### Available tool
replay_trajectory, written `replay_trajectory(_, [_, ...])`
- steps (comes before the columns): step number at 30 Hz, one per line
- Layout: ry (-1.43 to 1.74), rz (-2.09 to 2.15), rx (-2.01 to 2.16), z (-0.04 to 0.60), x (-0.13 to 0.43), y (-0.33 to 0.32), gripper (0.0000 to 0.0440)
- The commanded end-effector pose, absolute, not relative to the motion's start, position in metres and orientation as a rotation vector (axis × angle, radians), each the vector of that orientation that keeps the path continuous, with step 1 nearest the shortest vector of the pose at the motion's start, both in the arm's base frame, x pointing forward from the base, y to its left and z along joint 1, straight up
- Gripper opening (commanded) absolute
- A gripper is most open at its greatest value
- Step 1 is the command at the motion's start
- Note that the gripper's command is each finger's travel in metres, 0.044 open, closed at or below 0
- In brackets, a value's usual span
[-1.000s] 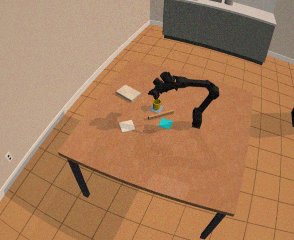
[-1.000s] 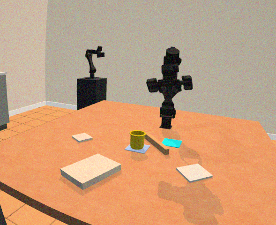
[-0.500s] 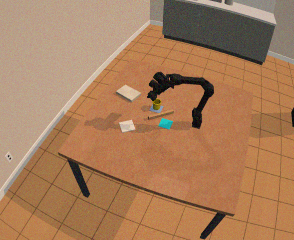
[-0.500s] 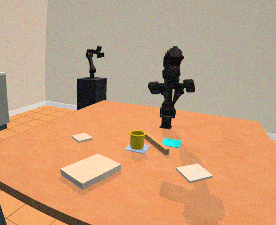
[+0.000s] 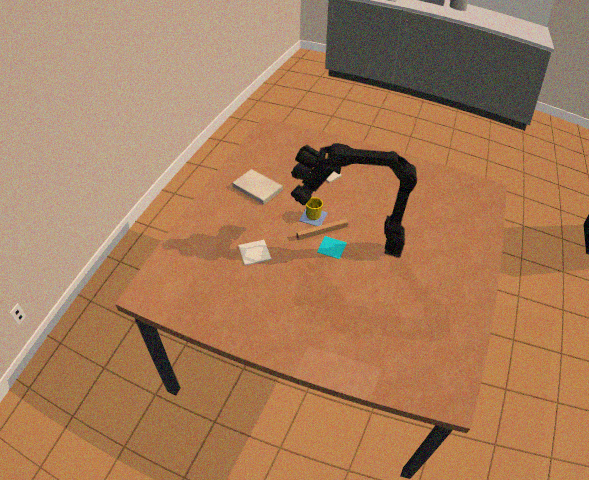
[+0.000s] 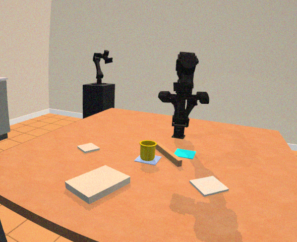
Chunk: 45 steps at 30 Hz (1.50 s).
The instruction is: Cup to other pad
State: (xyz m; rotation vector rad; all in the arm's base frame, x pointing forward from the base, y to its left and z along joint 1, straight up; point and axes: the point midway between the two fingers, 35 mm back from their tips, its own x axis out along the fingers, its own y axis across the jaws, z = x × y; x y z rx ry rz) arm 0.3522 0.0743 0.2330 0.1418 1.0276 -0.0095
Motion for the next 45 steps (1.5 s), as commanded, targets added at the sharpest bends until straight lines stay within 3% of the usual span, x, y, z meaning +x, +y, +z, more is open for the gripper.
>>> replay_trajectory(1, [1.064,-0.019,0.121,0.231,0.353,0.072,0.0135])
replay_trajectory(26, [1.414,-0.054,-0.063,0.184,0.351,0.027,0.0117])
replay_trajectory(45, [1.569,-0.025,-0.154,0.136,0.346,-0.011,0.0162])
